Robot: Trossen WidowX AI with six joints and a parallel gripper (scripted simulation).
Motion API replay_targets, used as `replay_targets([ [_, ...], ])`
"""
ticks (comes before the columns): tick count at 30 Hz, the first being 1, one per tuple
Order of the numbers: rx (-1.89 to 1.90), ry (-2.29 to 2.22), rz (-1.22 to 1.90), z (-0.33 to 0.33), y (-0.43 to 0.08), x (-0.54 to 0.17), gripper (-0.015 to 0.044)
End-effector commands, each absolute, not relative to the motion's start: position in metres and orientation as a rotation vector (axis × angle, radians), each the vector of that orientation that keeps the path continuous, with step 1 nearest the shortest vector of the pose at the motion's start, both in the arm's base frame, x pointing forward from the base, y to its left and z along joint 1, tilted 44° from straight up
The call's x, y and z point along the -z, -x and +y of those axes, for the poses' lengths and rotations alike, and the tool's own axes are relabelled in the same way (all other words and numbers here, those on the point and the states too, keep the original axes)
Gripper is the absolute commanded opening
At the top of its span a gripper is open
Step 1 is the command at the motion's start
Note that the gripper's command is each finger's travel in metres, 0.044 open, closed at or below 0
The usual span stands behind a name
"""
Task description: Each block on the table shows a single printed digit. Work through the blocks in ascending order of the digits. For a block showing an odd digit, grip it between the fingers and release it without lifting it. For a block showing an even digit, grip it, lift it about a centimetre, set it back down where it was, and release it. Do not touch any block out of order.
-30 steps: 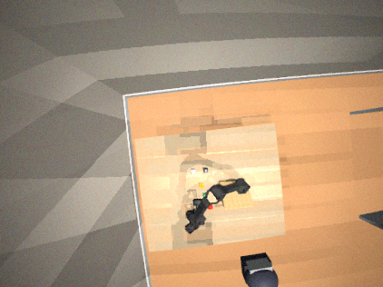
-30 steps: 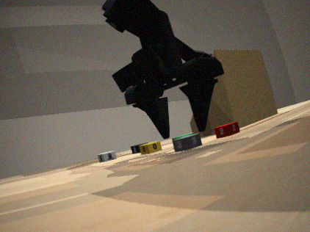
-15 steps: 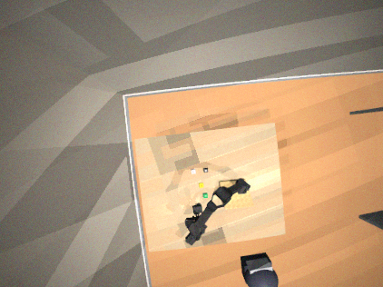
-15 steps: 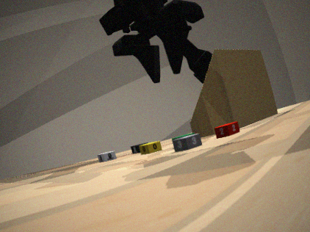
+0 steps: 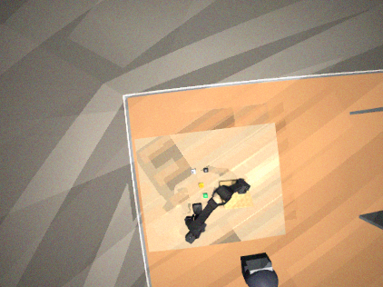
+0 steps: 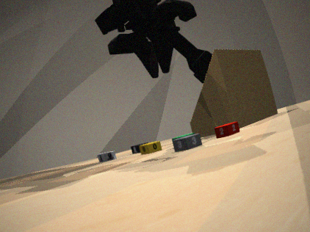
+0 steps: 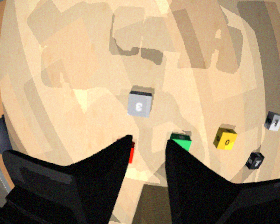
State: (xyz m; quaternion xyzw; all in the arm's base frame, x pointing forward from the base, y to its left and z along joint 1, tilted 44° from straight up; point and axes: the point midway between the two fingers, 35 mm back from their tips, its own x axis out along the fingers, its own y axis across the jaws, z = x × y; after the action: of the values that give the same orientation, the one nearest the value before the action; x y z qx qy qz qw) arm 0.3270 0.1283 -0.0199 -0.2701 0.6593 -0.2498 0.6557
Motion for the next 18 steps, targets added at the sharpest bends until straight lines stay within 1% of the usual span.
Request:
replay_targets([
  [1, 0.566, 0.594, 1.490, 0.092, -0.329, -0.026, 0.0120],
  [5, 0.561, 0.593, 1.490, 0.049, -0.319, -0.070, 0.0120],
  [10, 0.566, 0.598, 1.490, -0.003, -0.290, -0.116, 0.0120],
  [15, 0.582, 0.609, 1.490, -0.050, -0.248, -0.149, 0.0120],
  [18, 0.588, 0.613, 1.490, -0.061, -0.234, -0.157, 0.0120],
])
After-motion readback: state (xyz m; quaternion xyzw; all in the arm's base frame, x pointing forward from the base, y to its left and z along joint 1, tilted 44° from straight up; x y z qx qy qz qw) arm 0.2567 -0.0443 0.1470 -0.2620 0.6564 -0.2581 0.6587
